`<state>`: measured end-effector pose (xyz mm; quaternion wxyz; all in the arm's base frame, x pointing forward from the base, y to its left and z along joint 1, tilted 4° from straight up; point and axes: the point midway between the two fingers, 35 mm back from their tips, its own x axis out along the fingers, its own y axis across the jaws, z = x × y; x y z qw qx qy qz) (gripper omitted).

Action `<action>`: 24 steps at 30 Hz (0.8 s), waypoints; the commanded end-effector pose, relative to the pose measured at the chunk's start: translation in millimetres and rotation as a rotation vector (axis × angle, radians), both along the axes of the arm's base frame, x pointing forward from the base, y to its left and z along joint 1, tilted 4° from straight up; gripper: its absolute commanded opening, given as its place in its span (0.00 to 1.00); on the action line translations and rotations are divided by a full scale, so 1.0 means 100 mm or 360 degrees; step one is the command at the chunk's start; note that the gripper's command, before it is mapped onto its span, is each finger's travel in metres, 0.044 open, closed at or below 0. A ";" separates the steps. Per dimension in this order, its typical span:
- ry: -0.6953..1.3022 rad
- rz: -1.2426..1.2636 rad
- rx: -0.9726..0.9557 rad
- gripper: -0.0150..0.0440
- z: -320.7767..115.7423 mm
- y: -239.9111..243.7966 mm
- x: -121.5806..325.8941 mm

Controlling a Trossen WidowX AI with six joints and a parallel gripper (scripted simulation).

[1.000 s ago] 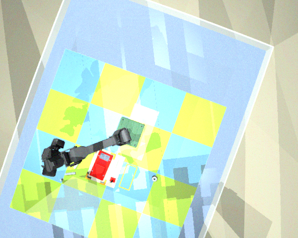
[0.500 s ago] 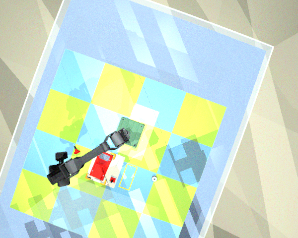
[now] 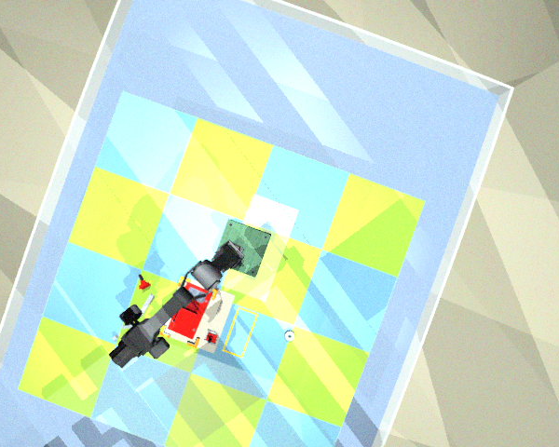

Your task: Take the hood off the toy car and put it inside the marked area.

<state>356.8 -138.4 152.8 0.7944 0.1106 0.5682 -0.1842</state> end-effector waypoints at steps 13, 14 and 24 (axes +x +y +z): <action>0.0538 0.0780 0.0217 1.00 -0.81 0.89 -0.15; 0.0538 0.0780 0.0217 1.00 -0.81 0.89 -0.15; 0.0538 0.0780 0.0217 1.00 -0.85 0.89 -0.15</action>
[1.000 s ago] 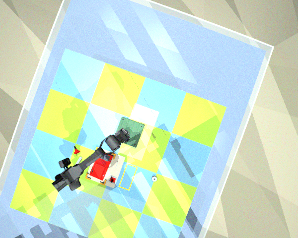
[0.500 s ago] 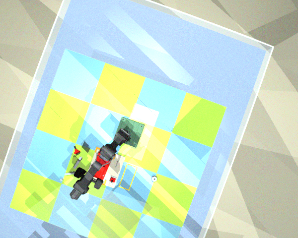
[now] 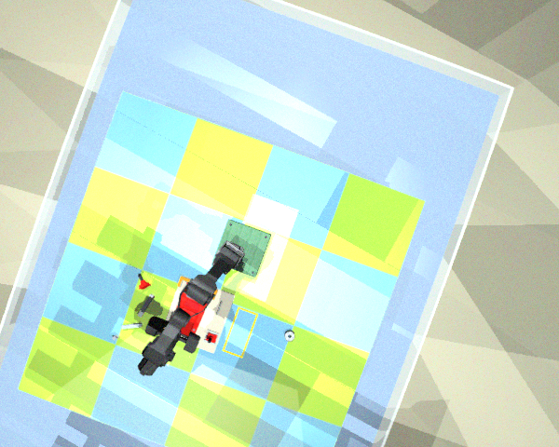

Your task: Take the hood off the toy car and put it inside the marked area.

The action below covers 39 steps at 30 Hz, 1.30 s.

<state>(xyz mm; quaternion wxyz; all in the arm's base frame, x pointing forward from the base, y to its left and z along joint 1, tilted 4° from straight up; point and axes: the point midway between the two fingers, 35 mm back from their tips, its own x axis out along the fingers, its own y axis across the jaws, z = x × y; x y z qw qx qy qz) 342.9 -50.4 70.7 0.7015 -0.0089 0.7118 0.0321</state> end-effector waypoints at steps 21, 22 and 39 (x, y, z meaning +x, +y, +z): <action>0.0006 0.0008 0.0008 1.00 -0.16 0.01 -0.01; 0.0006 0.0008 0.0008 1.00 -0.17 0.01 -0.01; 0.0006 0.0008 0.0008 1.00 -0.27 0.01 -0.02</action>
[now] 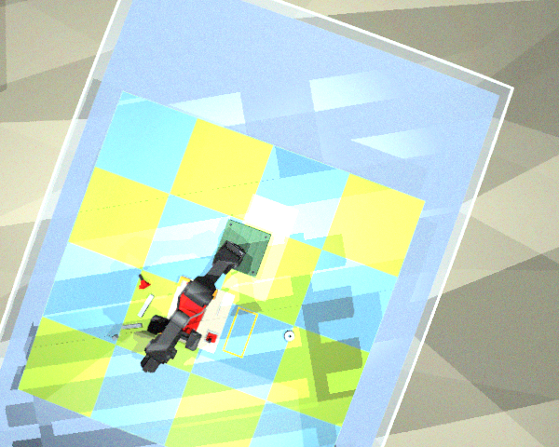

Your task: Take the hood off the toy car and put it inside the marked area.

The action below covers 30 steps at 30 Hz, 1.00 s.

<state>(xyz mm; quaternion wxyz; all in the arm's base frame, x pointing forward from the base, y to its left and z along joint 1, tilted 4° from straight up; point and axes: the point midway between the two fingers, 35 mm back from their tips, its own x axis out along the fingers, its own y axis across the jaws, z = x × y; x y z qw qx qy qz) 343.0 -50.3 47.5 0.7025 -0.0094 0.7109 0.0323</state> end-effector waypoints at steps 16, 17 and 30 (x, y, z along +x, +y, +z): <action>0.0011 0.0007 0.0009 1.00 -0.13 0.01 -0.03; 0.0011 0.0007 0.0009 1.00 -0.14 0.01 -0.04; 0.0011 0.0007 0.0009 1.00 -0.22 0.01 -0.05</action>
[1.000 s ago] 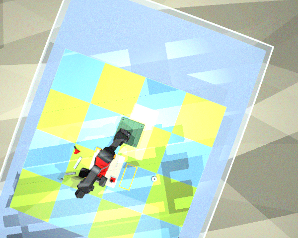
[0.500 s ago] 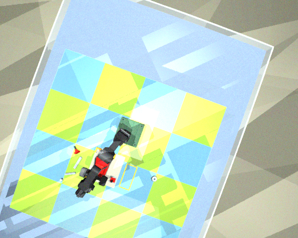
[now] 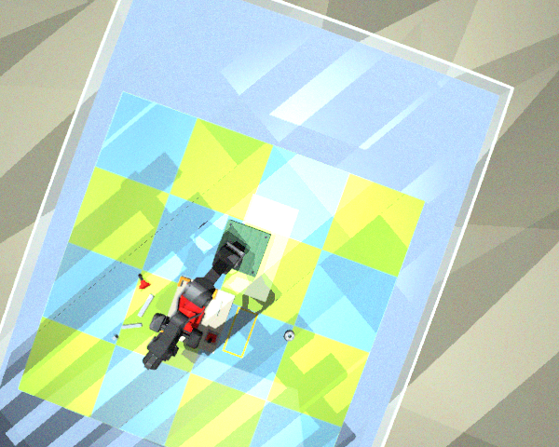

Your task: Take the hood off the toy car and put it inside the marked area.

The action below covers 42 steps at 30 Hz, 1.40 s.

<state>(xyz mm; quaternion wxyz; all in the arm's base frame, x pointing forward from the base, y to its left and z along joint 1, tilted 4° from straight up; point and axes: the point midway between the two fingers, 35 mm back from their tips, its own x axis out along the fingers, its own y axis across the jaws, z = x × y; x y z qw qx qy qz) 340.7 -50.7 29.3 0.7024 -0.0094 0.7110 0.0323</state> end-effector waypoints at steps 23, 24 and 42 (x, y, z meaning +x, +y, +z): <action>0.0011 0.0007 0.0009 1.00 -0.14 0.01 -0.04; 0.0011 0.0007 0.0009 1.00 -0.15 0.01 -0.04; 0.0011 0.0007 0.0009 1.00 -0.24 0.01 -0.04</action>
